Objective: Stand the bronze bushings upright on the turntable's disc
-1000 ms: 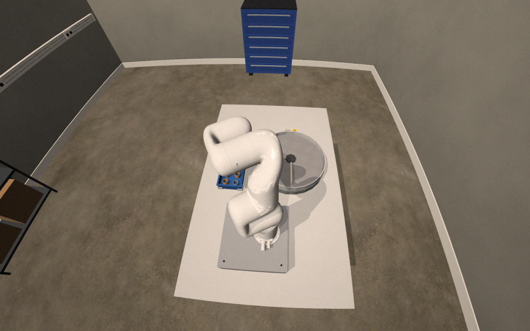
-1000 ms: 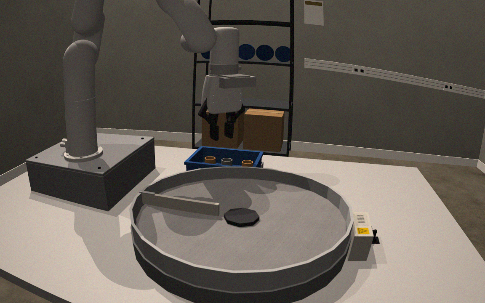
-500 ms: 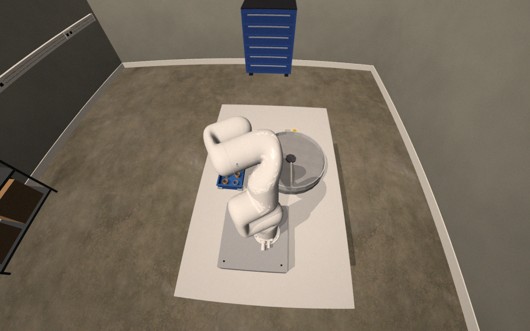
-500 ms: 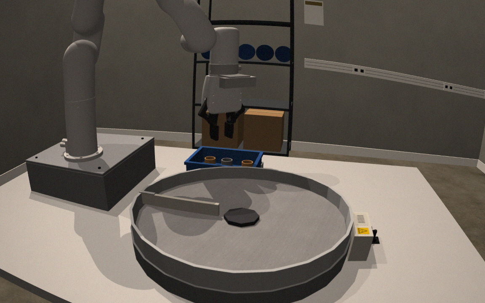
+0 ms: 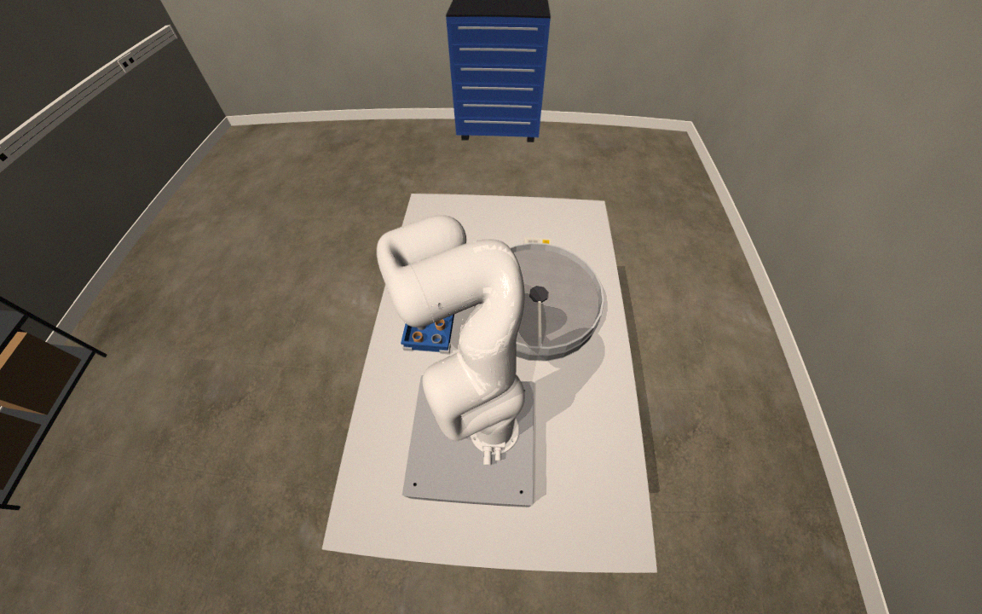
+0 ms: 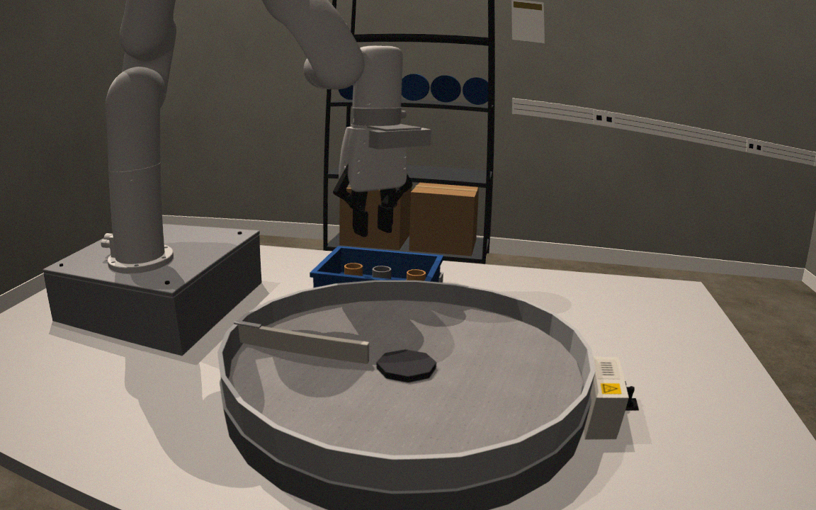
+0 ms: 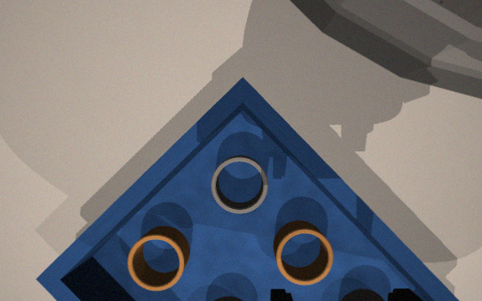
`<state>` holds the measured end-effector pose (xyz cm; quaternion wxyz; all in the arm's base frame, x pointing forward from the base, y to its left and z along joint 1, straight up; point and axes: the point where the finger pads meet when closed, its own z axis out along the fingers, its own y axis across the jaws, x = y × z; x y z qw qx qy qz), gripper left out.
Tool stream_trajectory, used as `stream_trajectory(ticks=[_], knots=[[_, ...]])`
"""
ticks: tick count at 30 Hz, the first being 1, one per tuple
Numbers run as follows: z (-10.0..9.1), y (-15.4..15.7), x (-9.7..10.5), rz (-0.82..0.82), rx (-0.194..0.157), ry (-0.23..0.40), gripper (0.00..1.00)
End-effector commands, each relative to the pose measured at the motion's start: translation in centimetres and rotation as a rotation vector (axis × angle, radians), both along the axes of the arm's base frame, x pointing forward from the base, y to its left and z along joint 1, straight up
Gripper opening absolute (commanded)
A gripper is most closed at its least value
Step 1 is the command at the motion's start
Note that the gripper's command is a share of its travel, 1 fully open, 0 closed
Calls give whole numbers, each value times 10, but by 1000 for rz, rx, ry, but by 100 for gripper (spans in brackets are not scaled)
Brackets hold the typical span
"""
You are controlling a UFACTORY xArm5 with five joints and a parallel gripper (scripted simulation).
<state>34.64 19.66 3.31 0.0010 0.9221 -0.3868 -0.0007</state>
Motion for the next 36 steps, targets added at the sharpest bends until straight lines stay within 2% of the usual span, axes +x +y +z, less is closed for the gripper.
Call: stream_trajectory(ticks=[1, 31, 36], knots=[[1, 1, 1, 0, 2, -3, 41], [1, 1, 1, 0, 2, -3, 41], [-7, 1, 1, 0, 2, -3, 41]])
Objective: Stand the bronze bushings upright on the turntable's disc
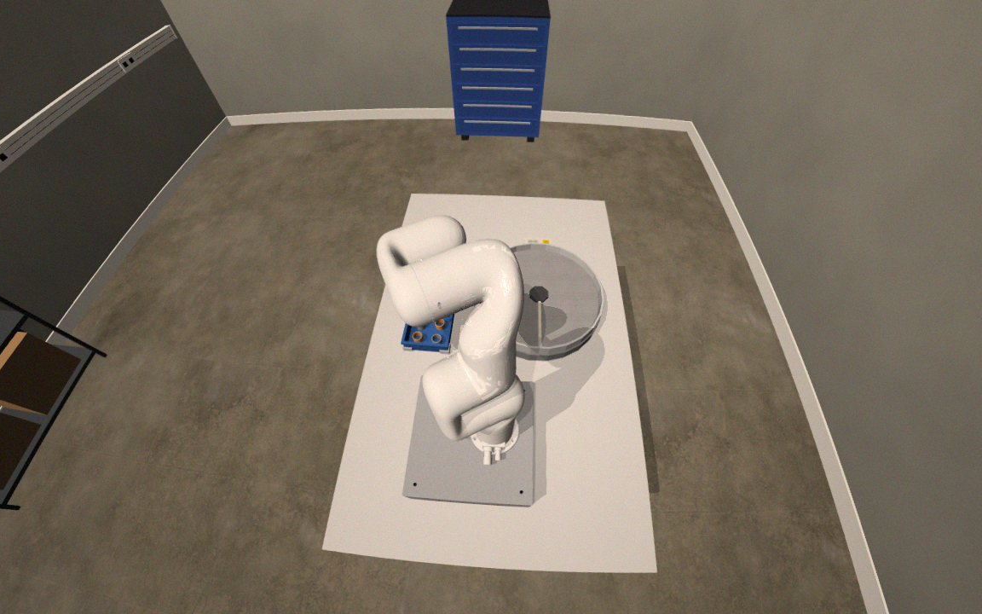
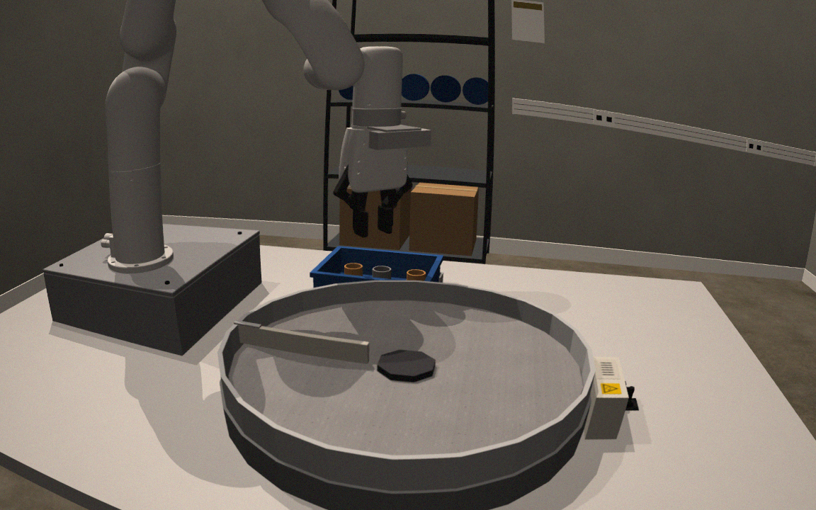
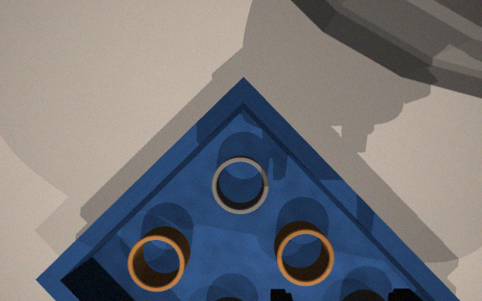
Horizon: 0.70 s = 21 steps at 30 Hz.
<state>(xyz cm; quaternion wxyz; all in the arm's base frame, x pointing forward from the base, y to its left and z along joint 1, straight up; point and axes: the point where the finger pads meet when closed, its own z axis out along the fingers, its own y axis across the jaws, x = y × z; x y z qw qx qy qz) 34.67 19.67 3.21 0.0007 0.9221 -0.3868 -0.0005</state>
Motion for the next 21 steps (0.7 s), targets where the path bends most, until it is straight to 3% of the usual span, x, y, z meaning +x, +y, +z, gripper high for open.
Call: stream_trajectory(ticks=[1, 9, 21], knots=[[-10, 1, 1, 0, 1, -2, 41], [-45, 1, 1, 0, 1, -2, 41], [-52, 1, 1, 0, 1, -2, 41]])
